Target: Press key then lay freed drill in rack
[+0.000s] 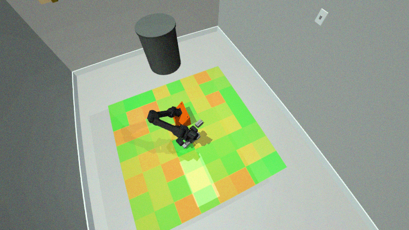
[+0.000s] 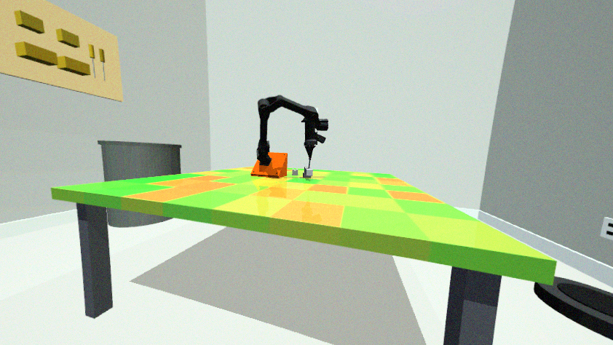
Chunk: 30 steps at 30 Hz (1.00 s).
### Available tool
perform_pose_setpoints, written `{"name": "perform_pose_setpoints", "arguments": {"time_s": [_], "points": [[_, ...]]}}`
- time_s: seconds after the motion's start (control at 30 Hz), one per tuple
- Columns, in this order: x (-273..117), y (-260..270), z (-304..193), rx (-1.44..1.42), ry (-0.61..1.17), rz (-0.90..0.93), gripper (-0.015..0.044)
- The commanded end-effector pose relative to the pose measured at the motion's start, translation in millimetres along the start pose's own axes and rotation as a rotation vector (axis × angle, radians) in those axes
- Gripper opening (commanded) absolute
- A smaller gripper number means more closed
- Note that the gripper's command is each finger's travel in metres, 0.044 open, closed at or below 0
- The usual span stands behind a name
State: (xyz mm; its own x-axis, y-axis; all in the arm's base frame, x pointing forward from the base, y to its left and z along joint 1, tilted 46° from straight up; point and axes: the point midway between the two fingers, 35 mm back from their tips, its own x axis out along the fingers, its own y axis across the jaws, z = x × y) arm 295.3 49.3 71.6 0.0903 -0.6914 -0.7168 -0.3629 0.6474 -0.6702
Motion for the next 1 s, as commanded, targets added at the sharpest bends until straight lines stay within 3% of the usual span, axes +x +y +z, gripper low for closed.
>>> {"name": "perform_pose_setpoints", "arguments": {"time_s": [0.0,0.97], "points": [[14.9,-2.8,-7.5,-0.008,0.044,-0.013,0.0000],[23.7,-3.6,-8.5,-0.008,0.044,-0.013,0.0000]]}}
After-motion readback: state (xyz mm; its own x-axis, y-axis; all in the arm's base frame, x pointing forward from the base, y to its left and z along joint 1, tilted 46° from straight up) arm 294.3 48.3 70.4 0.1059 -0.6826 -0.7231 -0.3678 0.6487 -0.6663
